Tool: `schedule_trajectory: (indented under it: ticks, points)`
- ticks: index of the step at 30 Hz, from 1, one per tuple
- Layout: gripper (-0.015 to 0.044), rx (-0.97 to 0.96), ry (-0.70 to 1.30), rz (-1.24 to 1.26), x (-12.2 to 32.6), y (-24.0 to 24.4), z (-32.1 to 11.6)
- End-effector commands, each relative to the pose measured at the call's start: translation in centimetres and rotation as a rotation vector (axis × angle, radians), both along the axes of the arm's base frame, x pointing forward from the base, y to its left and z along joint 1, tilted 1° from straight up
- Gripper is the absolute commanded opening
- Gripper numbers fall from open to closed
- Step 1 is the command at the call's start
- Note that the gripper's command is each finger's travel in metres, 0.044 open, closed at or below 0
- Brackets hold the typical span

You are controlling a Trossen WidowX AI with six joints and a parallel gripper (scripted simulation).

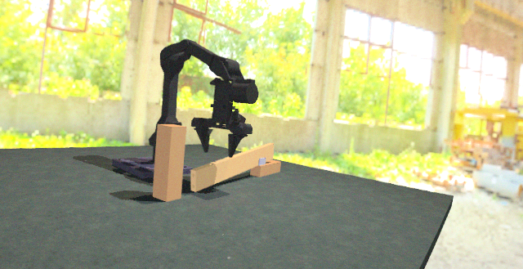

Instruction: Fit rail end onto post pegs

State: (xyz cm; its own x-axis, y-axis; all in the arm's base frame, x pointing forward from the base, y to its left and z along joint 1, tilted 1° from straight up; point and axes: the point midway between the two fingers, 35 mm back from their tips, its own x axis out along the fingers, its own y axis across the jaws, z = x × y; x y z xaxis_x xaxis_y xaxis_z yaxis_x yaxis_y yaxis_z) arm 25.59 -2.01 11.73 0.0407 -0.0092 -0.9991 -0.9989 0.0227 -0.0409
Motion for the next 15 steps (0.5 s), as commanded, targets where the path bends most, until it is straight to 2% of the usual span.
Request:
schedule_trajectory:
  ticks: [1,15]
  points:
    - [0.044,0.008,0.009,0.022,-0.3,0.2,-0.2]
    - [0.044,0.008,0.009,0.022,0.0,0.2,-2.3]
